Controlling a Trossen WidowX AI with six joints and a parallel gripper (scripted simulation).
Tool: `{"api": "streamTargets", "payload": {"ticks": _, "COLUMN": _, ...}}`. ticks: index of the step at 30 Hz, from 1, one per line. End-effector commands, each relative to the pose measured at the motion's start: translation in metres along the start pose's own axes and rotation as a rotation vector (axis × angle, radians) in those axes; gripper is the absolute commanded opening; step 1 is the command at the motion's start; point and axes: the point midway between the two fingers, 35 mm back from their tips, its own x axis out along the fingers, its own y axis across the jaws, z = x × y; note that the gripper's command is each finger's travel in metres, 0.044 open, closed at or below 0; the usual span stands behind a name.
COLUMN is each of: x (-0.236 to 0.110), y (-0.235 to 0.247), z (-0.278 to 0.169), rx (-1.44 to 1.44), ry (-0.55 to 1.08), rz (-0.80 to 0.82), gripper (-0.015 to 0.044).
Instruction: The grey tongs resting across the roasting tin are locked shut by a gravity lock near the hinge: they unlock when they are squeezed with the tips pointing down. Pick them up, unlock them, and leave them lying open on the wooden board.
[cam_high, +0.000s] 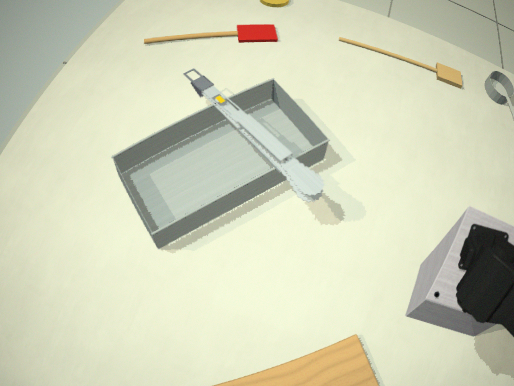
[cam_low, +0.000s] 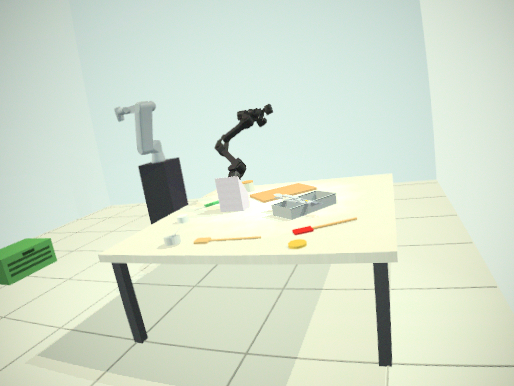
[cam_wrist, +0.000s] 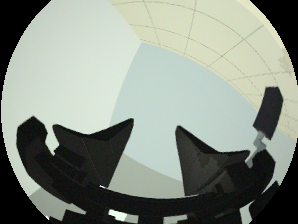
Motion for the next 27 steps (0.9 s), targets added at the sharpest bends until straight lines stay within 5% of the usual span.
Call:
{"api": "streamTargets", "payload": {"ticks": 1, "x": 0.002, "y": 0.023, "z": 0.002, "rx": 0.082, "ry": 0.005, "rz": 0.047, "gripper": 0.0260}}
{"api": "streamTargets", "payload": {"ticks": 9, "x": 0.003, "y": 0.072, "z": 0.010, "rx": 0.237, "ry": 0.030, "rz": 0.139, "gripper": 0.0260}}
{"api": "streamTargets", "payload": {"ticks": 20, "x": -0.014, "y": 0.222, "z": 0.059, "rx": 0.689, "ry": 0.077, "rz": 0.481, "gripper": 0.0260}}
{"api": "streamTargets", "payload": {"ticks": 27, "x": -0.025, "y": 0.261, "z": 0.079, "rx": 0.820, "ry": 0.091, "rz": 0.577, "gripper": 0.0260}}
